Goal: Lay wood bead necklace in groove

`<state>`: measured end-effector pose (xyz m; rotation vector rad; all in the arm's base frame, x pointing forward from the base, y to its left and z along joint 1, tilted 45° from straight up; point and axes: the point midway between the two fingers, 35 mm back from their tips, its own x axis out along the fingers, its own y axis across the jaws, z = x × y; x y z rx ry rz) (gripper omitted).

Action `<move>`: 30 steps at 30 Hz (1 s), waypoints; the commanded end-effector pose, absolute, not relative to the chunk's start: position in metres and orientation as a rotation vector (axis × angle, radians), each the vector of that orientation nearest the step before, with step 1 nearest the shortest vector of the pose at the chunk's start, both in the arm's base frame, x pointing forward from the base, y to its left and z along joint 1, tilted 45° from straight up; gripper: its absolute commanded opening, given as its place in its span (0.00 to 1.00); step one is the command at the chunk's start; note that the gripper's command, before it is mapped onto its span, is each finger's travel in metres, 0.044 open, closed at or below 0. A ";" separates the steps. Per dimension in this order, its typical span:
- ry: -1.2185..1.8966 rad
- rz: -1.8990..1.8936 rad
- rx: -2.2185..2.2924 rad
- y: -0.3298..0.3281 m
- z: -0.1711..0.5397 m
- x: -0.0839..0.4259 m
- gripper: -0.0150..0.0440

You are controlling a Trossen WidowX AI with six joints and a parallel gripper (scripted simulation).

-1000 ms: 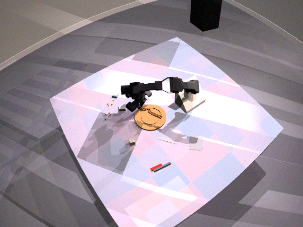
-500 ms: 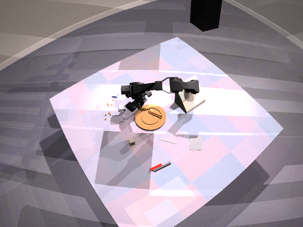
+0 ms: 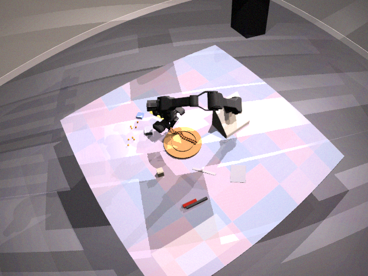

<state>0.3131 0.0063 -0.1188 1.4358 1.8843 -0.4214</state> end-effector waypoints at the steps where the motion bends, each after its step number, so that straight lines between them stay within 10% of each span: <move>1: 1.877 -0.416 1.427 0.004 -0.115 0.316 0.25; 30: 1.880 -0.415 1.429 0.049 -0.085 0.298 0.25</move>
